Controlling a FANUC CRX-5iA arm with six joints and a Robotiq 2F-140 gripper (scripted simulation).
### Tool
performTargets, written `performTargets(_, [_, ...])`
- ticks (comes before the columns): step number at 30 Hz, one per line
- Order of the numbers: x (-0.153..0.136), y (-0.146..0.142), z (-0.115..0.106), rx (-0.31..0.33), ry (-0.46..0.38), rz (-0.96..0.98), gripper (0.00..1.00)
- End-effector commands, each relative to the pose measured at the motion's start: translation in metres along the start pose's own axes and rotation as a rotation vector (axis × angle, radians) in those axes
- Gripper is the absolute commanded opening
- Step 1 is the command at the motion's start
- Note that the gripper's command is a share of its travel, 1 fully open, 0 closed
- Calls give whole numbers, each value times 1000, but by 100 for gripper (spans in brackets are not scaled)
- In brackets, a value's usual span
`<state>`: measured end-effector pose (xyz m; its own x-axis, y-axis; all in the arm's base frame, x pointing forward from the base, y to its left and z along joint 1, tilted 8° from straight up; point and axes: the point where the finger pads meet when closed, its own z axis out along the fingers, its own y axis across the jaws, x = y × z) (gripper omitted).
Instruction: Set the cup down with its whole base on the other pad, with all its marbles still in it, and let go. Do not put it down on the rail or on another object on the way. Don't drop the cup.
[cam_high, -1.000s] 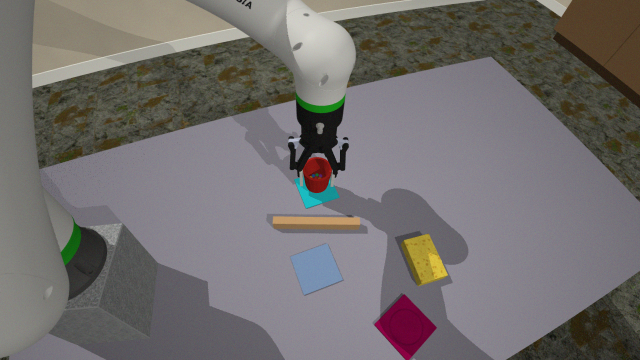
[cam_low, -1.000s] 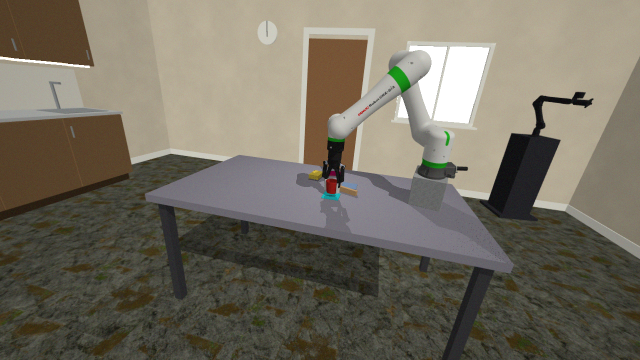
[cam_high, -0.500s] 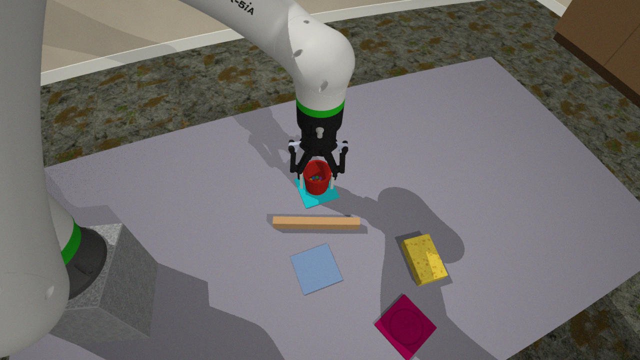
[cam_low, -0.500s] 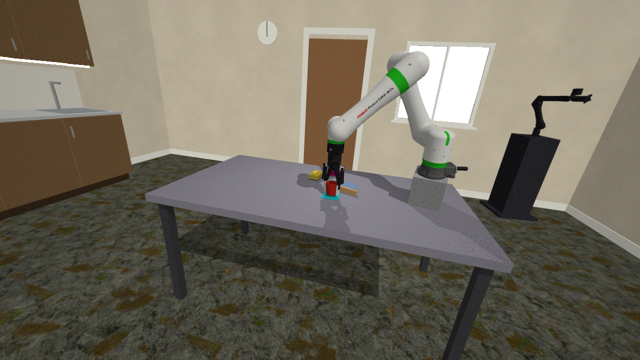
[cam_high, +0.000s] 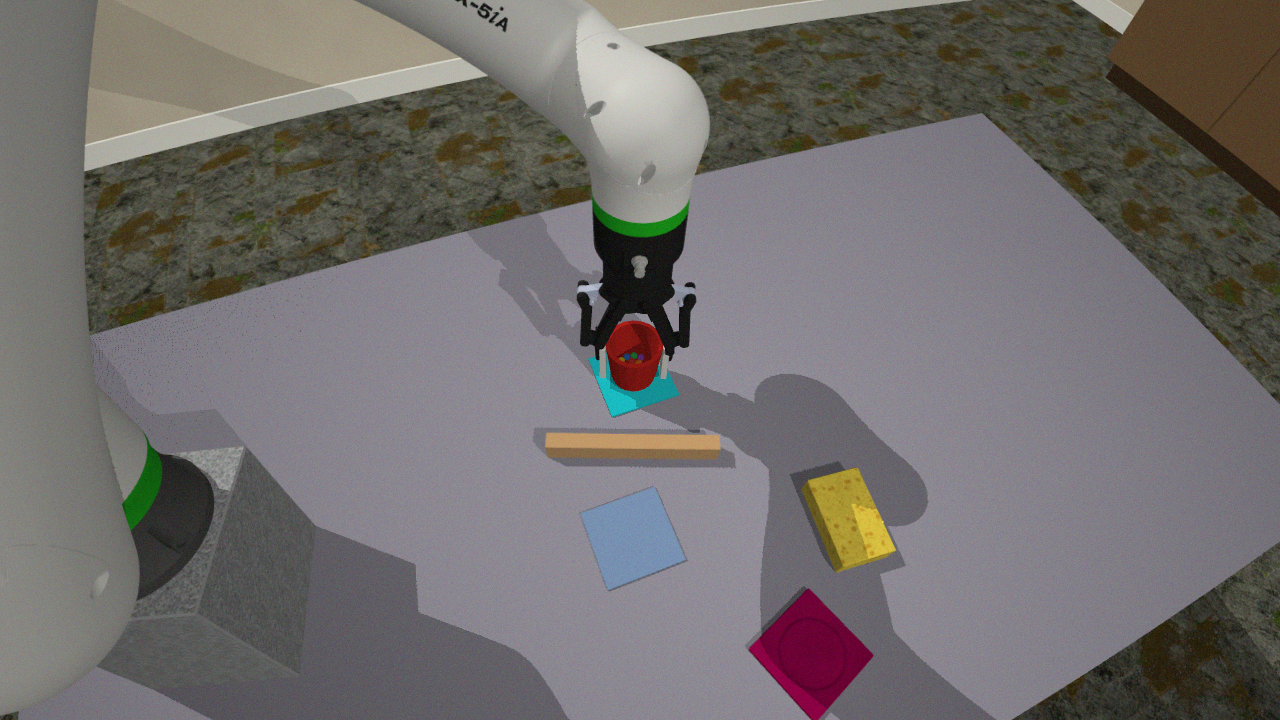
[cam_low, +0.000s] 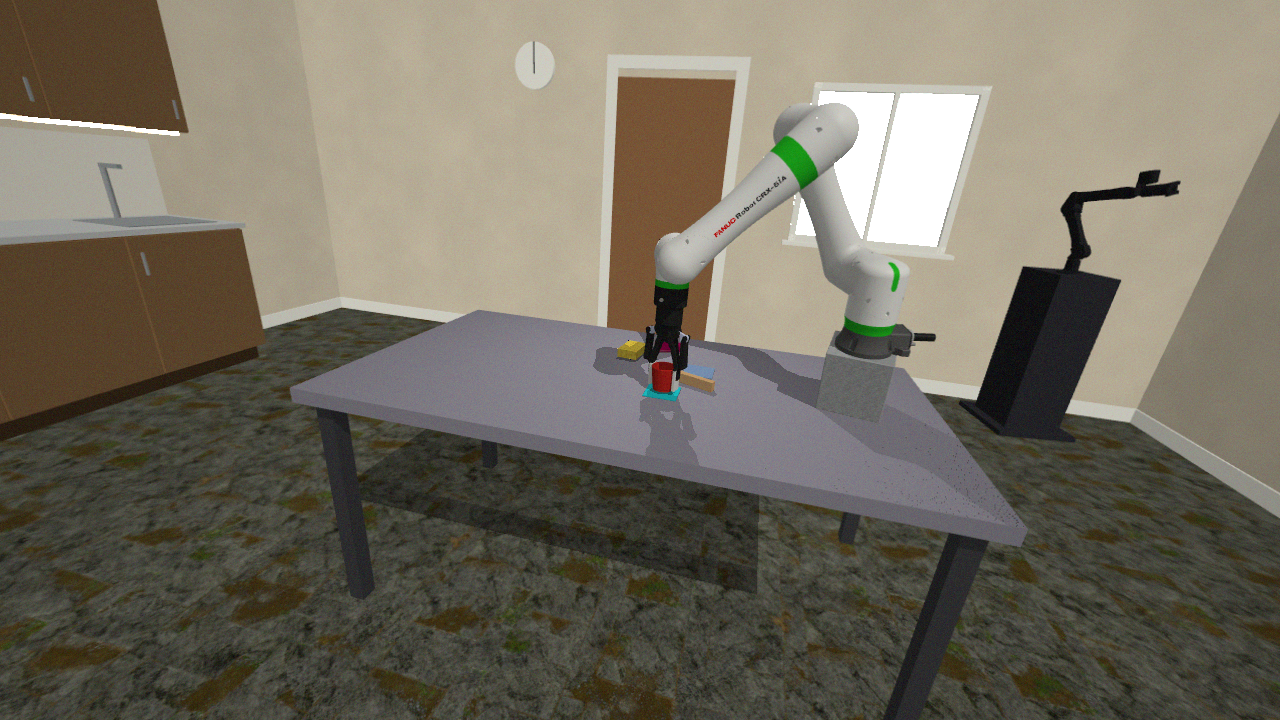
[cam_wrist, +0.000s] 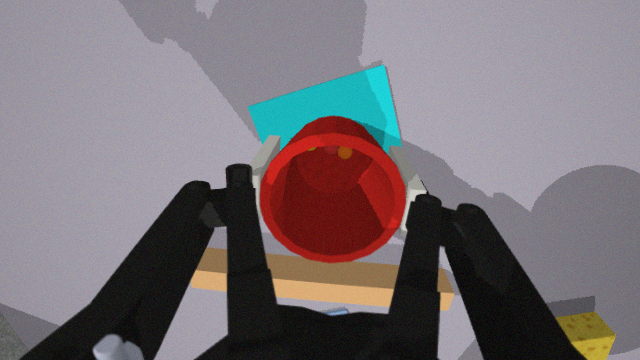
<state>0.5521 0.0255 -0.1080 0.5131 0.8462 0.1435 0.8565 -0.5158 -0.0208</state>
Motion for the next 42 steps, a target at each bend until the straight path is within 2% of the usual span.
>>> performTargets(1, [0,0,1,0,0,0,49])
performTargets(23, [1,0,7,0,0,0,49])
performTargets(24, [1,0,7,0,0,0,59])
performTargets(42, [1,0,7,0,0,0,59])
